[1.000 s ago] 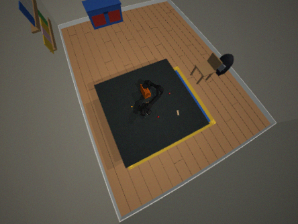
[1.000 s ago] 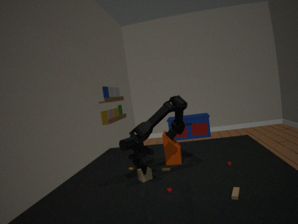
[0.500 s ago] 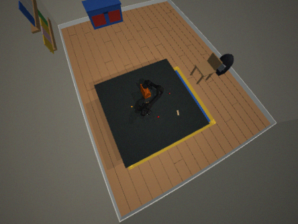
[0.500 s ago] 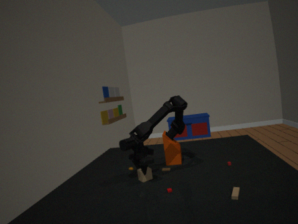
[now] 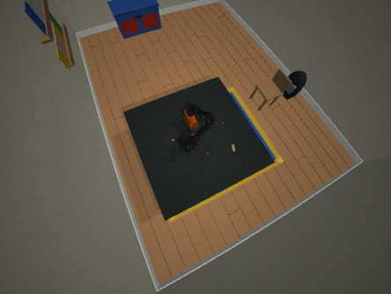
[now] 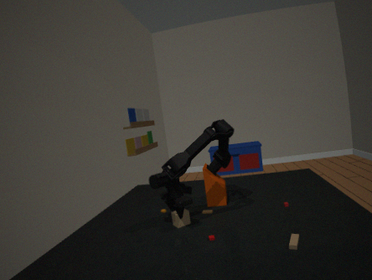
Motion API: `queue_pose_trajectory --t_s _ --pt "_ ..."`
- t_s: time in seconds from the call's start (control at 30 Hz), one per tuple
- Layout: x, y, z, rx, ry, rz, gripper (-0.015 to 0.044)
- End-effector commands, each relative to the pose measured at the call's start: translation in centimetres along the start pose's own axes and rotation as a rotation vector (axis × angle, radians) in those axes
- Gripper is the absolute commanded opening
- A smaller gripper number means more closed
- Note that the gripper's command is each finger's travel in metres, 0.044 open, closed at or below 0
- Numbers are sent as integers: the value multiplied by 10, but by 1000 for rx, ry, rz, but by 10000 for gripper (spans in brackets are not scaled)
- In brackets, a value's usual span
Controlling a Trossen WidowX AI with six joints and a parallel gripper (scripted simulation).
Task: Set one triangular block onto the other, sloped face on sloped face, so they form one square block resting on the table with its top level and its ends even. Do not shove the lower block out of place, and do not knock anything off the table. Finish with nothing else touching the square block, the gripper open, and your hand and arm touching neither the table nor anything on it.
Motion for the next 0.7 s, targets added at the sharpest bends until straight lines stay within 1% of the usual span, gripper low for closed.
queue_pose_trajectory --t_s 0.0,0.07,0.6,0.63,0.67 --pt "0 0 0 -4 5 -2 0" --pt "0 0 0 -6 8 -4 0" --pt "0 0 0 0 1 0 420" --pt "0 0 0 0 1 0 440" --pt "0 0 0 0 1 0 440"
Point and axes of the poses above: the point midway between the two fingers, 35 mm back from their tips, its own y axis out along the fingers, its own z axis across the jaws, x = y × z, the point moved 6 cm from there along -y, back along the fingers, and after that the axes turned 5 degrees about y, right-handed, at the moved point
